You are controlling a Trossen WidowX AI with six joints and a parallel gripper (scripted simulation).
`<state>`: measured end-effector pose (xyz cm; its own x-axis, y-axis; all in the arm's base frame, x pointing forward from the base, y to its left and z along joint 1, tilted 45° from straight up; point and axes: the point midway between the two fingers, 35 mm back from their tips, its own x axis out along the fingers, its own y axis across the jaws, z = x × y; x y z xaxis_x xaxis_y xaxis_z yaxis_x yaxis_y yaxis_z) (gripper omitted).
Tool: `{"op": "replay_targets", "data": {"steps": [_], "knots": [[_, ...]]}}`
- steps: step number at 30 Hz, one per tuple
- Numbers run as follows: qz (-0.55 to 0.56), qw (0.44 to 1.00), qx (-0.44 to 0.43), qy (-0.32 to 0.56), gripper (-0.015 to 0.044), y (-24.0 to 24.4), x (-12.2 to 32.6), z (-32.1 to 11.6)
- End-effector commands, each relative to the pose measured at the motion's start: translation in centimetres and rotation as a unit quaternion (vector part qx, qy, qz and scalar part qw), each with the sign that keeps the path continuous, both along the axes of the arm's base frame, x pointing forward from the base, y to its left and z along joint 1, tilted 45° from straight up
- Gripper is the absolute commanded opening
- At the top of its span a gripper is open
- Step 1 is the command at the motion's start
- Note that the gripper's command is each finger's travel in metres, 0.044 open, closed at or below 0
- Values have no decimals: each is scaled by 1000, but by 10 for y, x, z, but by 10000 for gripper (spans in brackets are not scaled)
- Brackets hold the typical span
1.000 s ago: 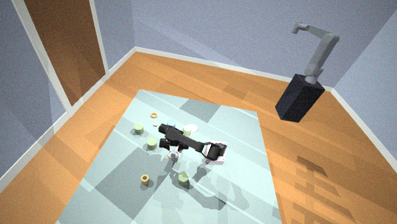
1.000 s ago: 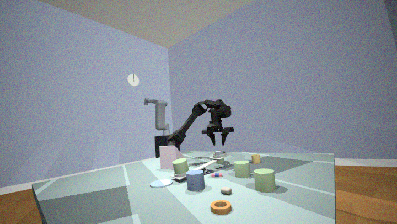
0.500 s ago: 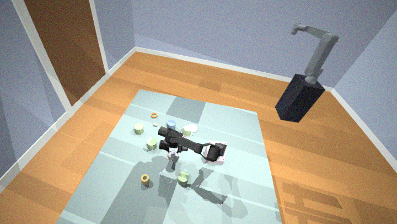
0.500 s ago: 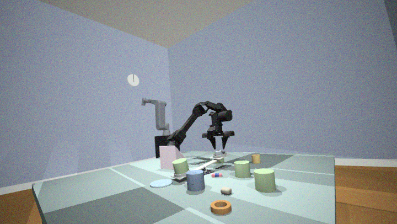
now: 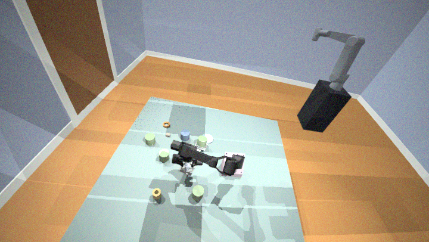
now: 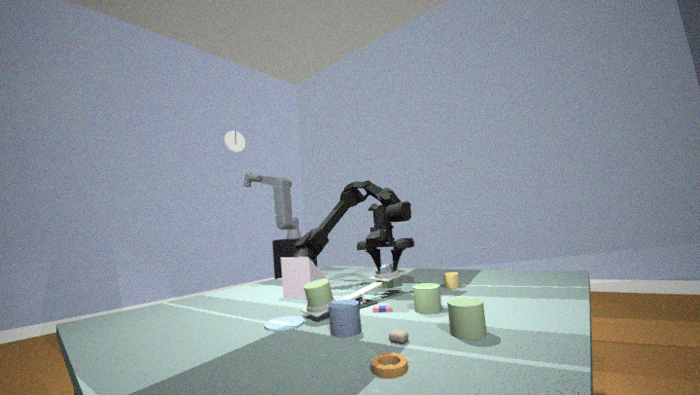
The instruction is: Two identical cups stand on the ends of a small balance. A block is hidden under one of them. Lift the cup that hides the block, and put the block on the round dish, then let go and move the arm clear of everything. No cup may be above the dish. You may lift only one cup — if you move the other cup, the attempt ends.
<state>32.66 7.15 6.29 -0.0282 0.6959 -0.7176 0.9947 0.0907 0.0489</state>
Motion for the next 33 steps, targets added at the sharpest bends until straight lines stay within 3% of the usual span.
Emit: {"op": "replay_targets", "data": {"steps": [1, 4, 12, 16, 33], "knots": [[-1, 1000, 2, 4, 234, 4, -2, -4], [-1, 1000, 2, 4, 155, 4, -2, -4], [-1, 1000, 2, 4, 102, 4, -2, -4], [-1, 1000, 1, 4, 0, -2, 0, 2], [-1, 1000, 0, 5, 0, -63, 2, 64]]}}
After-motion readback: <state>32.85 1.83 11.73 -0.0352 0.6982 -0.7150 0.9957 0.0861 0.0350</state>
